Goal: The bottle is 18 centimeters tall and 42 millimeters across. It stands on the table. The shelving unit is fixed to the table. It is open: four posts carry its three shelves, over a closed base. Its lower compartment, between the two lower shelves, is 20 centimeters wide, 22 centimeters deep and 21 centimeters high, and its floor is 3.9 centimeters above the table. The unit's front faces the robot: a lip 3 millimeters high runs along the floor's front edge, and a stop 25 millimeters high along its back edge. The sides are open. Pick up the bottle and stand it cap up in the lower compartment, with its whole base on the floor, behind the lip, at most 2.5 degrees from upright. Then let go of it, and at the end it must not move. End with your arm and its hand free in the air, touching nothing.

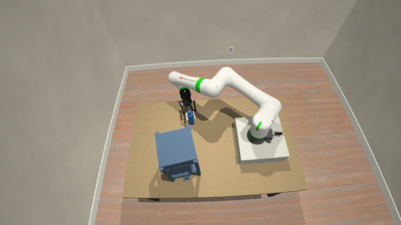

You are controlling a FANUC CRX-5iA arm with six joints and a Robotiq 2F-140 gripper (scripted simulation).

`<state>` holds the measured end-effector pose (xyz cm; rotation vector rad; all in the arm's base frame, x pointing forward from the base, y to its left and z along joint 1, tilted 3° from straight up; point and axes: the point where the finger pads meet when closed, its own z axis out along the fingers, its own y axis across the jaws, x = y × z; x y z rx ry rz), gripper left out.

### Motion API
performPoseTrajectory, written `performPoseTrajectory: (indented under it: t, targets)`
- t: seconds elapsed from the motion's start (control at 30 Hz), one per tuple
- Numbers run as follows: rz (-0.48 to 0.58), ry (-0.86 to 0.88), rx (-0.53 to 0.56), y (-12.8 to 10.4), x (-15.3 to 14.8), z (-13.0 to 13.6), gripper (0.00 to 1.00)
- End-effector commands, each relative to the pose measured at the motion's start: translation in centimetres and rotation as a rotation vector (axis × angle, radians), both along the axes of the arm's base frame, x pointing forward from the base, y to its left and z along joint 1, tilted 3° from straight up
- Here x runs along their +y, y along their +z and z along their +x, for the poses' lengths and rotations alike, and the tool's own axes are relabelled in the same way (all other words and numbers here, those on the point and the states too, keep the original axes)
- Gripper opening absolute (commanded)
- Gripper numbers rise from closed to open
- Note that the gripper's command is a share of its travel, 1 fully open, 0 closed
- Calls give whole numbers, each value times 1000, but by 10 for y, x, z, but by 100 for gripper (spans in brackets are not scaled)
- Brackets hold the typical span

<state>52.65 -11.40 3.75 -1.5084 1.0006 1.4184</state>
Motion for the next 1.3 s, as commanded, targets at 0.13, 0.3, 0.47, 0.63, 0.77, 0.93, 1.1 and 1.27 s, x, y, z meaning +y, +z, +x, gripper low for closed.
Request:
performPoseTrajectory:
  t: [0.13,0.3,0.47,0.63,0.77,0.93,1.1,1.27]
  targets:
    - [0,0,0,0,0,0,0]
    - [0,0,0,0,0,0,0]
    - [0,0,0,0,0,0,0]
    - [0,0,0,0,0,0,0]
    - [0,0,0,0,0,0,0]
    - [0,0,0,0,0,0,0]
    - [0,0,0,0,0,0,0]
    - [0,0,0,0,0,0,0]
